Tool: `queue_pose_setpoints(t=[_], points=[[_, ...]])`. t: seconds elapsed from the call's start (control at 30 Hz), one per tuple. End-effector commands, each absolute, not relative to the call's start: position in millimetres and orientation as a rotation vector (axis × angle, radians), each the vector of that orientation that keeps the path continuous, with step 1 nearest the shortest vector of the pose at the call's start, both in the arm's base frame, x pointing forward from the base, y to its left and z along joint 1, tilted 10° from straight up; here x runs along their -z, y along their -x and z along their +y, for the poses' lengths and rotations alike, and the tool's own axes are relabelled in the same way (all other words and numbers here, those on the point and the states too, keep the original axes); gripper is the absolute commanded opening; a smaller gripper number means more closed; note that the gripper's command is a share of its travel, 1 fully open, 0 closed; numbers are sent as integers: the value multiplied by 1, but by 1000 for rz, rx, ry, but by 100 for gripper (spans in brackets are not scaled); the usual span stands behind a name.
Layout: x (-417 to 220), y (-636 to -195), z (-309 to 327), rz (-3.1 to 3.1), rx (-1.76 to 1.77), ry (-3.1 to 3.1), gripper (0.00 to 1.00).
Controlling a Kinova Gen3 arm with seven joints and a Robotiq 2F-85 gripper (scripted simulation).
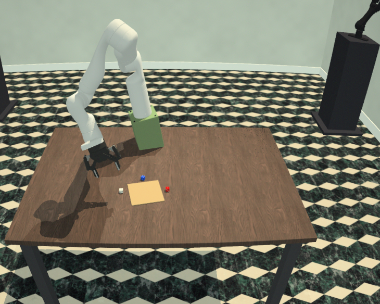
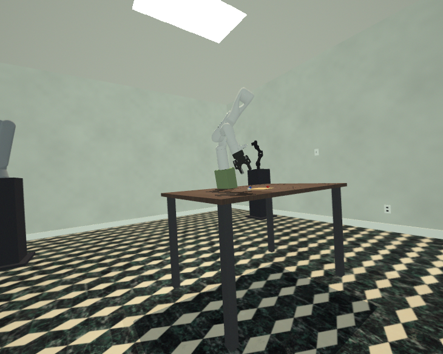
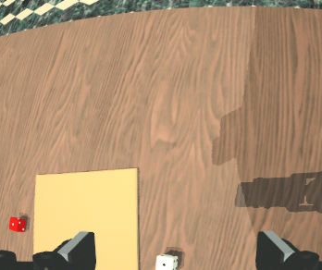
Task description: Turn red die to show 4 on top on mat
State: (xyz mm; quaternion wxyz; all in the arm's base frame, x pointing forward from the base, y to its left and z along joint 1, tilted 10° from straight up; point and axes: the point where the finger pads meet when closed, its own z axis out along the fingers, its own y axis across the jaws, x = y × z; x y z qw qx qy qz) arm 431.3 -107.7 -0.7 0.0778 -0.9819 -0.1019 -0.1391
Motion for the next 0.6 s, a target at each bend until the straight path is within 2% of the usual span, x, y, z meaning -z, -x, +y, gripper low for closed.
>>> queue_pose_setpoints(t=[0.0,0.57], points=[[0,-432,-107,-308,420,2940,100],[0,-416,-105,-501,337,2993,100]])
